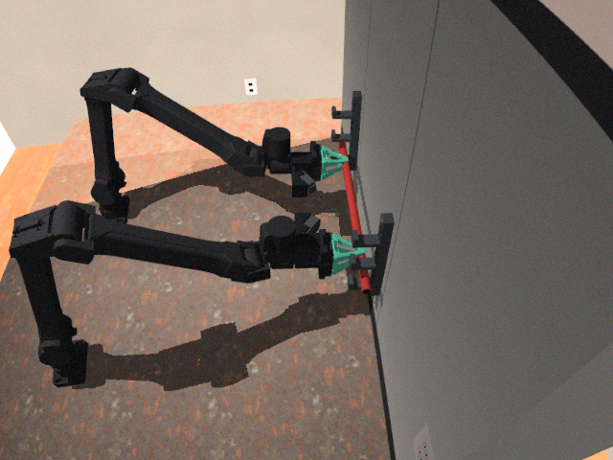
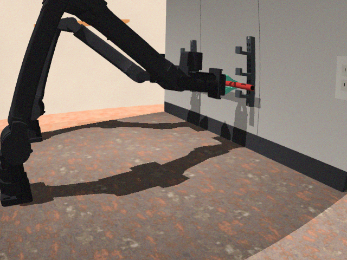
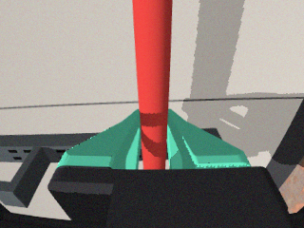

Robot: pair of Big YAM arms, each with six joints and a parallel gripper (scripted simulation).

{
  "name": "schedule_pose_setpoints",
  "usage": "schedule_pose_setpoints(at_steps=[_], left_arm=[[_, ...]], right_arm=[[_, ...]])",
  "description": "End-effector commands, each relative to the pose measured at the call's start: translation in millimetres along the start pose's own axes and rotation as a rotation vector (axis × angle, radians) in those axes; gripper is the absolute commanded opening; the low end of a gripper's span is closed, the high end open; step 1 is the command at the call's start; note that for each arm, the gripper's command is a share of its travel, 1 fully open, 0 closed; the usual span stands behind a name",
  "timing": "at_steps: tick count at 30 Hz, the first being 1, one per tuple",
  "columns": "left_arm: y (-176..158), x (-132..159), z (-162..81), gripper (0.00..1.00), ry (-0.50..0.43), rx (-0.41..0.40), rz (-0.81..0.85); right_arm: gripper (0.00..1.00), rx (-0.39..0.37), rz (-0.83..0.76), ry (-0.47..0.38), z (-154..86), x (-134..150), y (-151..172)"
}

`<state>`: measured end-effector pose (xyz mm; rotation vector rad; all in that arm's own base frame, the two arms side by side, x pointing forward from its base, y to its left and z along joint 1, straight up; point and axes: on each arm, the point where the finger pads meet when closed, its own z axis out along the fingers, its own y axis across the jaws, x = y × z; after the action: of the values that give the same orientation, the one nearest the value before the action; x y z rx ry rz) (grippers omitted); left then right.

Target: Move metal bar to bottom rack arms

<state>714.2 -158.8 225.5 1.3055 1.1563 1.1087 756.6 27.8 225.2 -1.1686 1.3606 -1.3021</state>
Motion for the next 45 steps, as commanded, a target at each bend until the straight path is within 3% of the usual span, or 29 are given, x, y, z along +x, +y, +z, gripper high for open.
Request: schedule_pose_setpoints(at_steps=[1,45], left_arm=[[44.5,9.1,20.9,0.0,0.016,-0.09,-0.01],[23.1,8.7,17.7,0.0,0.016,-0.09,-0.01]], right_arm=[[0.0,0.095,0.016,0.005,14.7,1.7,-51.2],[0.0,0.095,0.016,0.005,11.0,1.7,-30.1]])
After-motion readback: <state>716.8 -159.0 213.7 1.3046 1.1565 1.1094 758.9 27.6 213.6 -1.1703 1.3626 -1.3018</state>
